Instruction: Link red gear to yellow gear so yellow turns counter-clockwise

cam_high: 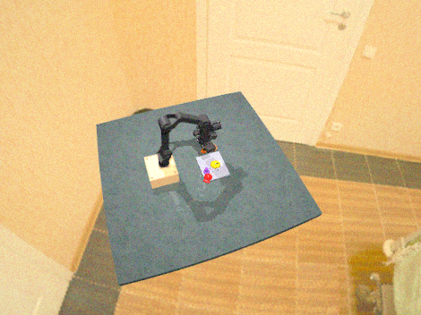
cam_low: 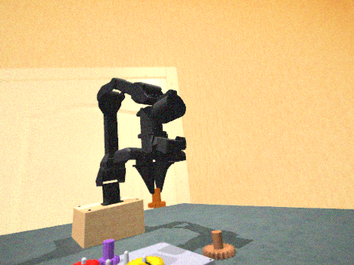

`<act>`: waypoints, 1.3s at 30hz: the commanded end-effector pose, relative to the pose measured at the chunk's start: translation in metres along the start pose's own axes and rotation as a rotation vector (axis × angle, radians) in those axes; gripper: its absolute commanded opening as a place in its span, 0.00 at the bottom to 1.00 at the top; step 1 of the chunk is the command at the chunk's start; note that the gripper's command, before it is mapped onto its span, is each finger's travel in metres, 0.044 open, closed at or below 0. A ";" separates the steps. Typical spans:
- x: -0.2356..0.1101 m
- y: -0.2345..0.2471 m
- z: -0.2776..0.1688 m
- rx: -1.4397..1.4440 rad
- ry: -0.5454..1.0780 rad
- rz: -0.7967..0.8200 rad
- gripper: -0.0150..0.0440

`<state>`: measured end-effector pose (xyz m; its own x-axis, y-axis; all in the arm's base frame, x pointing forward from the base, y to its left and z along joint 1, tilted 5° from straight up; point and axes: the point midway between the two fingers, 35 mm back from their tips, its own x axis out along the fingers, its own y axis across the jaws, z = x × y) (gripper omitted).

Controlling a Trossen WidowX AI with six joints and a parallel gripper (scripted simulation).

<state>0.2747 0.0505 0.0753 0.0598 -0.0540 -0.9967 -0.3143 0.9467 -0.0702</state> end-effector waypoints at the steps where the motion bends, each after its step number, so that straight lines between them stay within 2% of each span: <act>1: 0.007 -0.008 0.000 -0.006 0.010 0.000 0.25; 39: 0.037 -0.081 -0.005 -0.048 0.002 -0.024 0.25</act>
<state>0.2979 -0.0272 0.0472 0.0747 -0.0743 -0.9944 -0.3519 0.9311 -0.0961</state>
